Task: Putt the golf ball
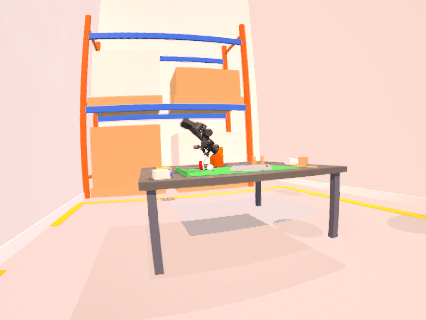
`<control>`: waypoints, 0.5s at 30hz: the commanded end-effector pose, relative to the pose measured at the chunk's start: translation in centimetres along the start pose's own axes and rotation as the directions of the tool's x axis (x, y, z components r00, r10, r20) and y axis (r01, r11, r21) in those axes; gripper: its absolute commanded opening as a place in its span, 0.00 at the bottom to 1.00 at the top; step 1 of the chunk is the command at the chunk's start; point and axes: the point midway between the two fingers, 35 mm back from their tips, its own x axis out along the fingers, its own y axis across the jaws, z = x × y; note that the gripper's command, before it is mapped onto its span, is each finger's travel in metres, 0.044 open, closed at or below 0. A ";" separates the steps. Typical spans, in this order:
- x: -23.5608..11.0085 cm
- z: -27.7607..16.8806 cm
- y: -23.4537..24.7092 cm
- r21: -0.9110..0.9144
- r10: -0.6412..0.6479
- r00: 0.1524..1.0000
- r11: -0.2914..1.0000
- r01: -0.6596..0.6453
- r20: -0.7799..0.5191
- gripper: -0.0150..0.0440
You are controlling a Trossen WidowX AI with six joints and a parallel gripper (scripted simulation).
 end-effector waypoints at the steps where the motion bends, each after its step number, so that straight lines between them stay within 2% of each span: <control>1: 0.0 0.0 0.0 0.000 0.000 1.000 1.000 0.000 0.000 0.25; 15: 0.1 0.1 -1.5 0.000 -0.002 1.000 1.000 0.002 0.004 0.25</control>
